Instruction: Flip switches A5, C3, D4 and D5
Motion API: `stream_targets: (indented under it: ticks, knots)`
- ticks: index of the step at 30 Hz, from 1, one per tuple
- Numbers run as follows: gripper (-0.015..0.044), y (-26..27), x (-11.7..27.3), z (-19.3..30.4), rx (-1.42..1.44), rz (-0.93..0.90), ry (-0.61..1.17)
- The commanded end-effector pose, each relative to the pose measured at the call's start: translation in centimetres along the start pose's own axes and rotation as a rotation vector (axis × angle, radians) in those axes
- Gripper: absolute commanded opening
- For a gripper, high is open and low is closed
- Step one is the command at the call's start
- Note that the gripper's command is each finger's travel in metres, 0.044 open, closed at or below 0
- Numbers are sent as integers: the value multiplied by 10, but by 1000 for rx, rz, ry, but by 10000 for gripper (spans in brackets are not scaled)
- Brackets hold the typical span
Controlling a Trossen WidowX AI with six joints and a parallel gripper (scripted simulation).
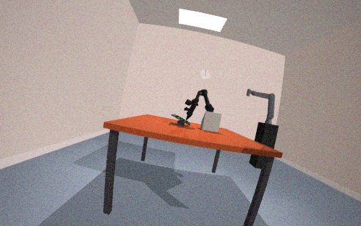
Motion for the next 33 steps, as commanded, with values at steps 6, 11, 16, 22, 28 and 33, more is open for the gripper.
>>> stream_targets:
  ticks: [6,11,16,22,28,33]
  knots:
    - [0,1,-1,0,6,-4,0]
    - [0,1,-1,0,6,-4,0]
    - [0,1,-2,0,6,-4,0]
    - [0,1,-3,0,6,-4,0]
    - [0,1,-3,0,6,-4,0]
    - [0,1,-4,0,6,-4,0]
Point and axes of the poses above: the point midway between the two fingers, 35 mm back from their tips, its own x axis back along the fingers, its own y axis across the jaws, z = x × y, the point moved 2 cm from there along x, back along the fingers, and after that the axes turned 7 degrees about x, right-handed, at the moved point
